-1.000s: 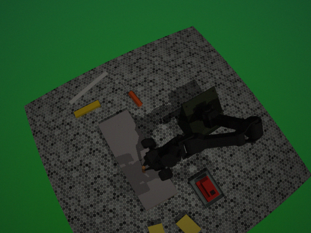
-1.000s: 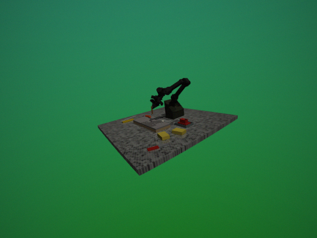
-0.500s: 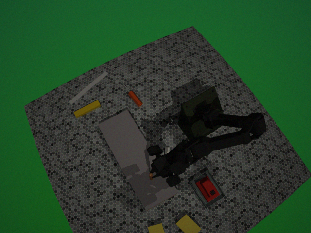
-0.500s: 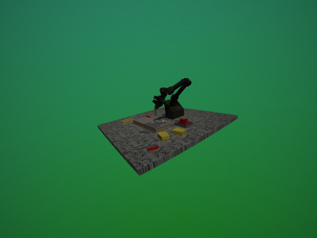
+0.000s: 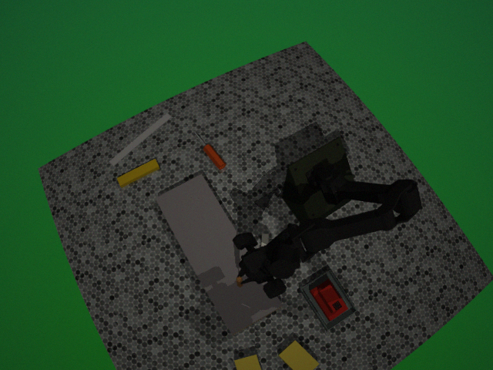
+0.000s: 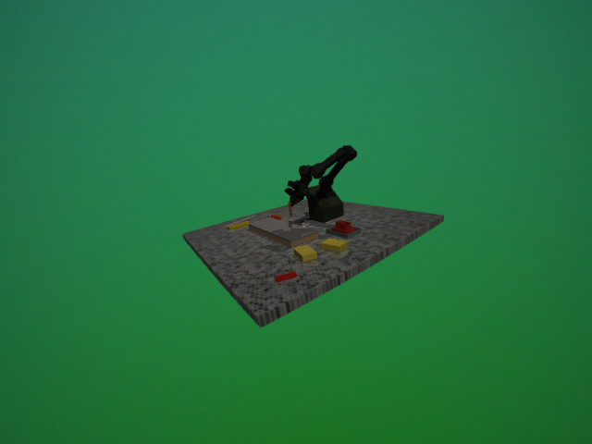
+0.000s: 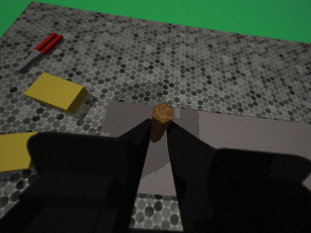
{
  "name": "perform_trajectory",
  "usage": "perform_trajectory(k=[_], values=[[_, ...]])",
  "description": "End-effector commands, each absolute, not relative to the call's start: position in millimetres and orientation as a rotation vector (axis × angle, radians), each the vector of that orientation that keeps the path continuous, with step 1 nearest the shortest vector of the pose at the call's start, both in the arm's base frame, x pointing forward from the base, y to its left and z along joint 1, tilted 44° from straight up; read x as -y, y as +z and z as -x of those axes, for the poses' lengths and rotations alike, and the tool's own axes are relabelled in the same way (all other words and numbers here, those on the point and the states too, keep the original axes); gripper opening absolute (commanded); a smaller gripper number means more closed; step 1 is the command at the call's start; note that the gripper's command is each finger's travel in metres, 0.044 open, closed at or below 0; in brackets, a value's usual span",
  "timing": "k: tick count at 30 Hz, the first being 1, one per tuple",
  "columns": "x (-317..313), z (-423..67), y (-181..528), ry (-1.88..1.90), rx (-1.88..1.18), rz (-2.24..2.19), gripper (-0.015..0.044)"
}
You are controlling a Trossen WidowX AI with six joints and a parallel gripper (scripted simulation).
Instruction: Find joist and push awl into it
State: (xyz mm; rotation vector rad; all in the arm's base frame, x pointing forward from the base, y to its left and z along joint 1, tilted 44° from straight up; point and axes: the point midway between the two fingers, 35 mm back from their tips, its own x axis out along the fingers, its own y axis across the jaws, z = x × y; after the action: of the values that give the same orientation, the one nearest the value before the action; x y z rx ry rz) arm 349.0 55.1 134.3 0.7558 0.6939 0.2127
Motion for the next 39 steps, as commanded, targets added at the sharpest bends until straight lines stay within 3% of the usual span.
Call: perform_trajectory(k=[1, 39], values=[[-57, -349, 130, 0.205, -0.694, -0.759, 0.0000], [-82, -351, 104, 0.206, -0.694, -0.761, 0.0000]])
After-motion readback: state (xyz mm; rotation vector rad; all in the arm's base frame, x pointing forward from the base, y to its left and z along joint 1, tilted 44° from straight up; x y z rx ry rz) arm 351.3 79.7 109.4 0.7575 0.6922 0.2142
